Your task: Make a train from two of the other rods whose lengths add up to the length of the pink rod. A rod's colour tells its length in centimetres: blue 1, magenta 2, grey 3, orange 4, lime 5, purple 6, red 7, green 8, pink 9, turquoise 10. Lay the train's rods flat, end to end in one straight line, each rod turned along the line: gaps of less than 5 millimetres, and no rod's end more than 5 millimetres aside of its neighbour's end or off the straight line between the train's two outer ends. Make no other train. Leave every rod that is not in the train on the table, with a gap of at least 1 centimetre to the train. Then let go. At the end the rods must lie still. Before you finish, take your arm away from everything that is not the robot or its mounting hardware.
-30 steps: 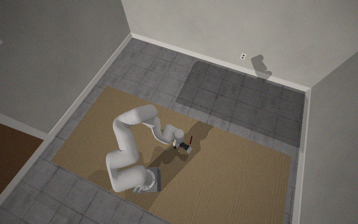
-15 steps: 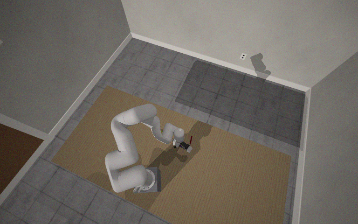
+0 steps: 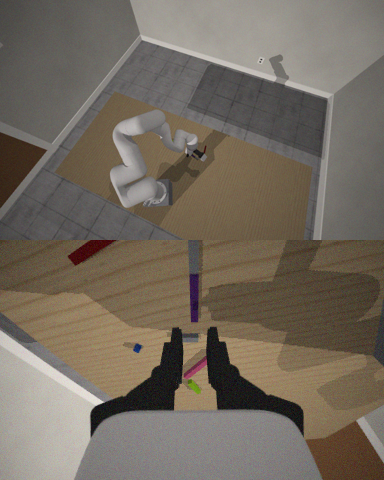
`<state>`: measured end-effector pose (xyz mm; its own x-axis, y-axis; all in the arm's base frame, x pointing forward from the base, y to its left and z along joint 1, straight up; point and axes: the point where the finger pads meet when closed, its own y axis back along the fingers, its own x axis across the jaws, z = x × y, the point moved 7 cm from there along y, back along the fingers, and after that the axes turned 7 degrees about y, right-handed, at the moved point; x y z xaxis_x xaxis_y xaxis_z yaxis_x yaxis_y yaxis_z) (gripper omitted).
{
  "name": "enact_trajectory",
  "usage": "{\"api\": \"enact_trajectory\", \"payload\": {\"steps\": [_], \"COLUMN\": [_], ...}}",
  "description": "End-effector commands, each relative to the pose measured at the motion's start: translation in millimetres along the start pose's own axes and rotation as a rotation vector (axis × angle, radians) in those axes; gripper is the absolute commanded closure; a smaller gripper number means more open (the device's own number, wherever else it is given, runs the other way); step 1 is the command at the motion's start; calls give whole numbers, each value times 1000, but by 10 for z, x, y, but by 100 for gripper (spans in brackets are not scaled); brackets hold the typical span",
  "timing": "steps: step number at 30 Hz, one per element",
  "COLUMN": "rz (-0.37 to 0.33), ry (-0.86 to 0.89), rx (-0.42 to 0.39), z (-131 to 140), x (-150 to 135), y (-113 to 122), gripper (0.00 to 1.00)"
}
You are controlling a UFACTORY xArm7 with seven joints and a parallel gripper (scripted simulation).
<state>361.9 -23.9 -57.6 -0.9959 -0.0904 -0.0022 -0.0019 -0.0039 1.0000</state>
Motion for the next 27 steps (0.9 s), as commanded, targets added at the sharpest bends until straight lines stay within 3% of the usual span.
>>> {"api": "enact_trajectory", "payload": {"steps": [1,3,4,27], "rz": [-1,-1,-1,-1], "ry": [0,0,0,0], "rx": [2,2,2,2], "z": [0,0,0,0], "x": [-8,-8,-8,-8], "y": [112,114,114,117], "gripper": [76,76,0,0]}}
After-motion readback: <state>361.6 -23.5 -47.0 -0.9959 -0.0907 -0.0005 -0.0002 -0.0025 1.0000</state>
